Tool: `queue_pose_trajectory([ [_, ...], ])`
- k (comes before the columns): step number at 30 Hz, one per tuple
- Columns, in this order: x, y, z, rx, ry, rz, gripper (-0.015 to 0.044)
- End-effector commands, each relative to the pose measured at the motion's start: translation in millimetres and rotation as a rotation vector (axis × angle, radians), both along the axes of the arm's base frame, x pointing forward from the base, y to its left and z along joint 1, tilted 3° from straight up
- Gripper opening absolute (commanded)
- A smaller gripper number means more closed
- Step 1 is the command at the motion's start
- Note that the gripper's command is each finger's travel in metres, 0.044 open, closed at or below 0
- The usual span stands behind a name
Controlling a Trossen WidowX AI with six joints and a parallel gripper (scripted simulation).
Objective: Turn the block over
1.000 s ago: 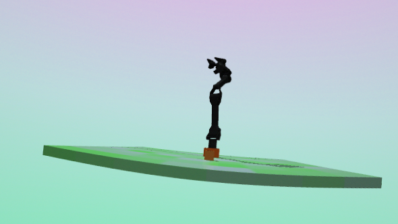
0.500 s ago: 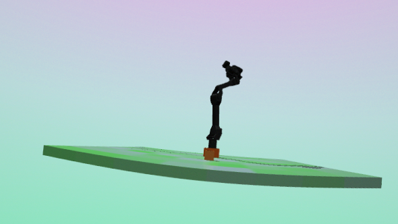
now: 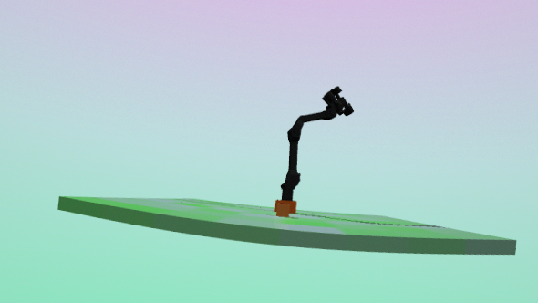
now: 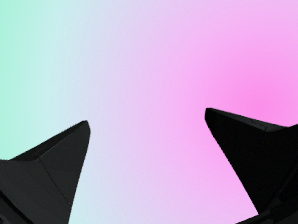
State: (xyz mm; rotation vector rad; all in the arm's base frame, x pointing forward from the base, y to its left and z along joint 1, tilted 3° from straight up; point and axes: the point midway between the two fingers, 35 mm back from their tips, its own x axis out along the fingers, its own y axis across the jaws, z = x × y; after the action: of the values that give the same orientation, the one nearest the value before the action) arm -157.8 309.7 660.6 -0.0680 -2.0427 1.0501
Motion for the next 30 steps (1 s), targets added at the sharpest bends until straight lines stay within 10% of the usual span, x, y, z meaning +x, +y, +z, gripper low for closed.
queue_pose_trajectory([
  [1, 38, 46, -25, -0.171, 0.028, -0.092, 0.044],
  [17, 207, 146, -128, -0.742, 0.349, -0.404, 0.044],
  [30, 387, 134, -235, -1.062, 0.781, -0.743, 0.044],
])
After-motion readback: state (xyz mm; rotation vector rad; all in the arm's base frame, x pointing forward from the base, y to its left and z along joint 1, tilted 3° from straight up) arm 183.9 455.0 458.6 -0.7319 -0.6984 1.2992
